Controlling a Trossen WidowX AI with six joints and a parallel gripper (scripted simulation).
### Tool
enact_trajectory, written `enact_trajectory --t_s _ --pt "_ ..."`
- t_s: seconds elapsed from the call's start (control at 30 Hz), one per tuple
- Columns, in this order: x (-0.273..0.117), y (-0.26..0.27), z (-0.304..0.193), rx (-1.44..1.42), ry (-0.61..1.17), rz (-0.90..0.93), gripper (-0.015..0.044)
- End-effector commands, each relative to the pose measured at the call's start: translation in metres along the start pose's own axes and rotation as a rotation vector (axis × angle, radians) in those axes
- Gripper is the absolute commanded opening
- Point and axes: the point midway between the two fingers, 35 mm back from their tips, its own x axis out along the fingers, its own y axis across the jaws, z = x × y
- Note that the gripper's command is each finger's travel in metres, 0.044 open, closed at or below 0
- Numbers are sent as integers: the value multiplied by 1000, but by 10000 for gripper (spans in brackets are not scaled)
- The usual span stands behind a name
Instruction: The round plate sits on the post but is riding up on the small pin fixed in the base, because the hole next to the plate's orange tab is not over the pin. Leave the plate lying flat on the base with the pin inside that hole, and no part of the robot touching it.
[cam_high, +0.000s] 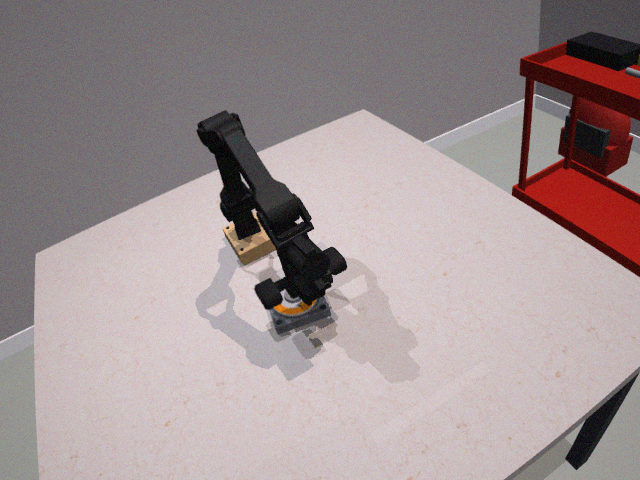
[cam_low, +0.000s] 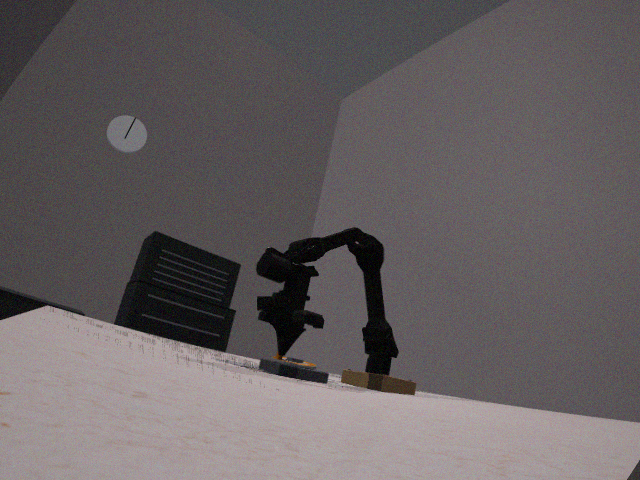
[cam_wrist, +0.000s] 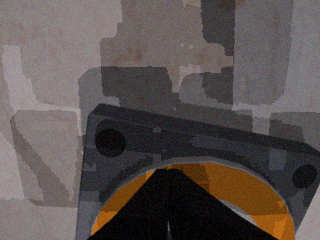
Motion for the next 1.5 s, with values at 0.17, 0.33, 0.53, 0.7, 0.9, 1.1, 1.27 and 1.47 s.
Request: enact_trajectory --t_s 0.17,0.33,0.53,0.7,0.9,1.1,1.27,1.47 --pt "1 -11 1 2 4 -8 0" --pt "1 -12 1 2 4 -9 0" --pt "1 -12 1 2 4 -9 0" --pt "1 -13 1 2 4 -9 0" --pt "1 -13 1 2 4 -9 0" --pt "1 -13 1 2 4 -9 0" --pt "1 -14 1 2 4 -9 0" --pt "1 -15 1 2 4 -9 0"
